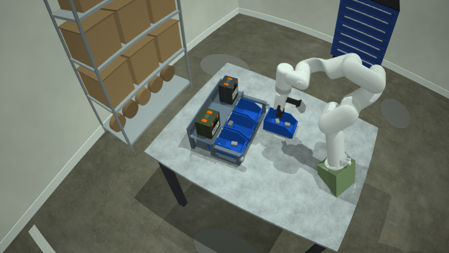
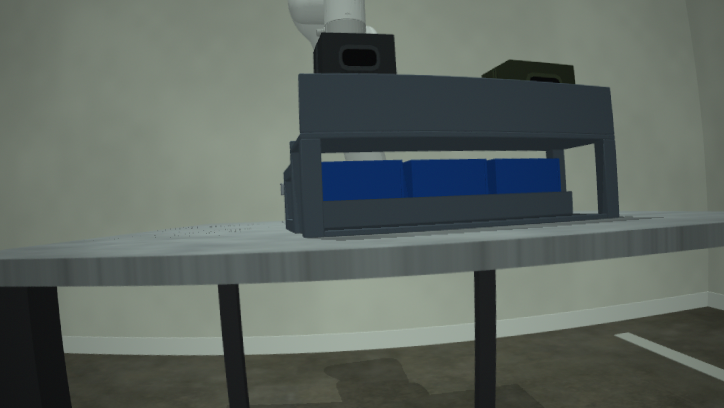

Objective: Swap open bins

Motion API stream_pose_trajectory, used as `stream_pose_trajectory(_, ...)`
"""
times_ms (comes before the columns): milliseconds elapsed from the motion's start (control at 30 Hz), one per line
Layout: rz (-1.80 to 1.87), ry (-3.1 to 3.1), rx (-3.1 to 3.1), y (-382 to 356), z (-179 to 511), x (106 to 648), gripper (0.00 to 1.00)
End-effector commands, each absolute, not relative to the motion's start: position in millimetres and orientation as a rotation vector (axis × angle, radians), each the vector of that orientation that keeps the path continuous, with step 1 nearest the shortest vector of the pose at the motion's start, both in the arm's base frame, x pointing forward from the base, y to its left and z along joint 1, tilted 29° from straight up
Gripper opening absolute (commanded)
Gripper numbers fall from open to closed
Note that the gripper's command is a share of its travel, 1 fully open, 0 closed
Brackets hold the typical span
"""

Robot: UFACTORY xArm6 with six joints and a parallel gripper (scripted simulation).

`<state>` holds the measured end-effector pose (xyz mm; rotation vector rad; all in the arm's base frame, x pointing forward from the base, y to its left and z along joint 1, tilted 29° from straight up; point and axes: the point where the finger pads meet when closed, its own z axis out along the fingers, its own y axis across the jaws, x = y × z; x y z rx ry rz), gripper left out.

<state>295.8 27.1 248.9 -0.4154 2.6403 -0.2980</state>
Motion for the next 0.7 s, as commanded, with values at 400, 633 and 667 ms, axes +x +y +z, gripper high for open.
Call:
stream_pose_trajectory(400,-0.297,2.637,-0.415,27,247,298,0.26)
stream_pose_trajectory(633,-0.297,2.637,-0.415,26,240,302,0.26)
stream_pose_trajectory(667,-0.297,2.637,-0.415,25,238,303,0.26)
